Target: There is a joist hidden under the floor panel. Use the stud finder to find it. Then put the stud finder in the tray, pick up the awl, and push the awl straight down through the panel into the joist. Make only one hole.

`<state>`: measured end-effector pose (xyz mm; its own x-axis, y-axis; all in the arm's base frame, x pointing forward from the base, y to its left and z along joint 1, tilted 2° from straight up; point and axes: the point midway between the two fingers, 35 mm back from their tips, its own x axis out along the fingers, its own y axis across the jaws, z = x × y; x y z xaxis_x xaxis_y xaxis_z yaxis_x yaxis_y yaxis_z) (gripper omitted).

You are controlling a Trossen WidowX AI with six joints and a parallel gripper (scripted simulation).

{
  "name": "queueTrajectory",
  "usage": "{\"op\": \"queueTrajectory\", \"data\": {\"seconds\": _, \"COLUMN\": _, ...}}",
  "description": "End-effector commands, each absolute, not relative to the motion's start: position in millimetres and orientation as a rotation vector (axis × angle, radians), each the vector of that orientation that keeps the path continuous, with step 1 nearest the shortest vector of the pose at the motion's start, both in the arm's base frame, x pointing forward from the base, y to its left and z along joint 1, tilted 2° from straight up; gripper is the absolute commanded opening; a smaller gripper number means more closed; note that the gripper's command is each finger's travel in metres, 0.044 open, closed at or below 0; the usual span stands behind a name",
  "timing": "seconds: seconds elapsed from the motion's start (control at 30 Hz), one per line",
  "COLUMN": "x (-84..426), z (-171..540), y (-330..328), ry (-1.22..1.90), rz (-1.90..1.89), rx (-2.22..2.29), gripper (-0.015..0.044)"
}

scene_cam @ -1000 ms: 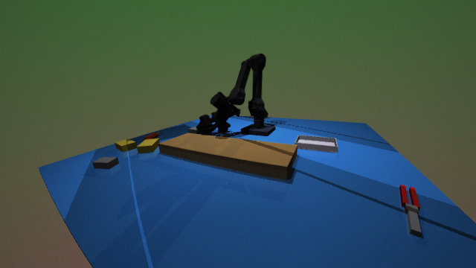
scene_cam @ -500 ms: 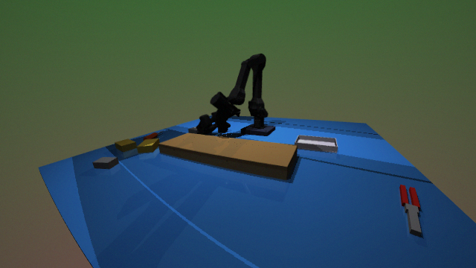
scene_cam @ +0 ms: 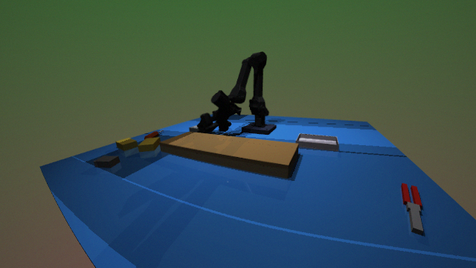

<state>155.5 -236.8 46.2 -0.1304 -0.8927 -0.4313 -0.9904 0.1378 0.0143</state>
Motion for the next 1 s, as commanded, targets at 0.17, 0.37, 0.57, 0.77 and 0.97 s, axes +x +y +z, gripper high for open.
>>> {"op": "queueTrajectory", "data": {"seconds": 0.17, "x": 155, "z": 46, "y": -237, "ry": 2.102, "rz": 0.429, "rx": -1.824, "gripper": 0.0440}}
{"op": "queueTrajectory", "data": {"seconds": 0.37, "x": 155, "z": 46, "y": -237, "ry": 2.102, "rz": 0.429, "rx": -1.824, "gripper": 0.0440}}
{"op": "queueTrajectory", "data": {"seconds": 0.57, "x": 156, "z": 47, "y": -236, "ry": 2.102, "rz": 0.430, "rx": -1.823, "gripper": 0.0440}}
{"op": "queueTrajectory", "data": {"seconds": 0.77, "x": 157, "z": 48, "y": -231, "ry": 2.100, "rz": 0.431, "rx": -1.821, "gripper": 0.0440}}
{"op": "queueTrajectory", "data": {"seconds": 0.97, "x": 158, "z": 50, "y": -226, "ry": 2.099, "rz": 0.432, "rx": -1.820, "gripper": 0.0440}}
